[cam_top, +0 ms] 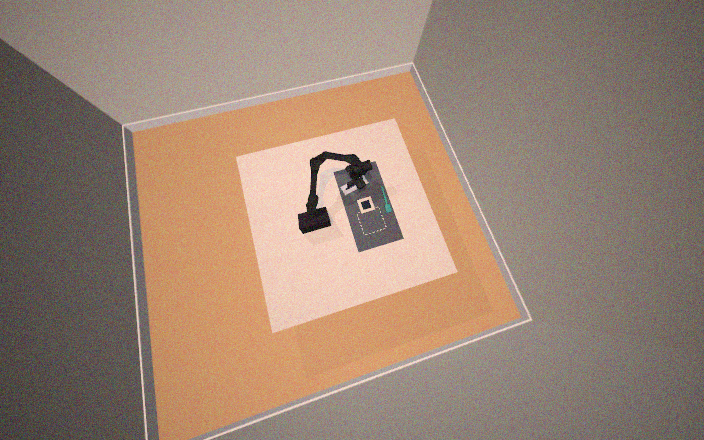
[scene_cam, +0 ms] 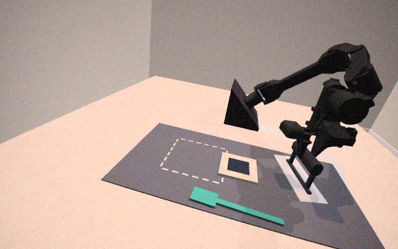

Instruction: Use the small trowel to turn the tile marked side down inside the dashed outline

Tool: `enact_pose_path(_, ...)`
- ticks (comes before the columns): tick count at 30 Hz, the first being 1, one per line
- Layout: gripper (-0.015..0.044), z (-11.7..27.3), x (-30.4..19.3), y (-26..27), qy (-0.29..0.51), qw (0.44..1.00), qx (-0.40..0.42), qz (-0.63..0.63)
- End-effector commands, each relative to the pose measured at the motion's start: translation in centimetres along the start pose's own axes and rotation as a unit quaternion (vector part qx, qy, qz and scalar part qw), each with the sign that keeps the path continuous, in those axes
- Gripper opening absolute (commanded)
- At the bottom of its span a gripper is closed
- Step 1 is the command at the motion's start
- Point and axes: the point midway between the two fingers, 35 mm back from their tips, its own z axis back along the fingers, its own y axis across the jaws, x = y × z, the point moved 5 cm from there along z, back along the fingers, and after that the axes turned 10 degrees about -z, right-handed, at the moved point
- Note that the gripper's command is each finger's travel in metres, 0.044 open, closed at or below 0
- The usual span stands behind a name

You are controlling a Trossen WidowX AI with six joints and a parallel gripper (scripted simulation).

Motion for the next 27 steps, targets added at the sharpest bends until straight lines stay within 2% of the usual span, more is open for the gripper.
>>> enact_pose_path(1,0.0130,0.01,0.00,0.06,-0.001,1.000,0.002,-0.001)
enact_pose_path(11,0.0130,0.01,0.00,0.06,-0.001,1.000,0.002,-0.011)
enact_pose_path(27,0.0130,0.01,0.00,0.06,0.000,0.969,0.002,-0.247)
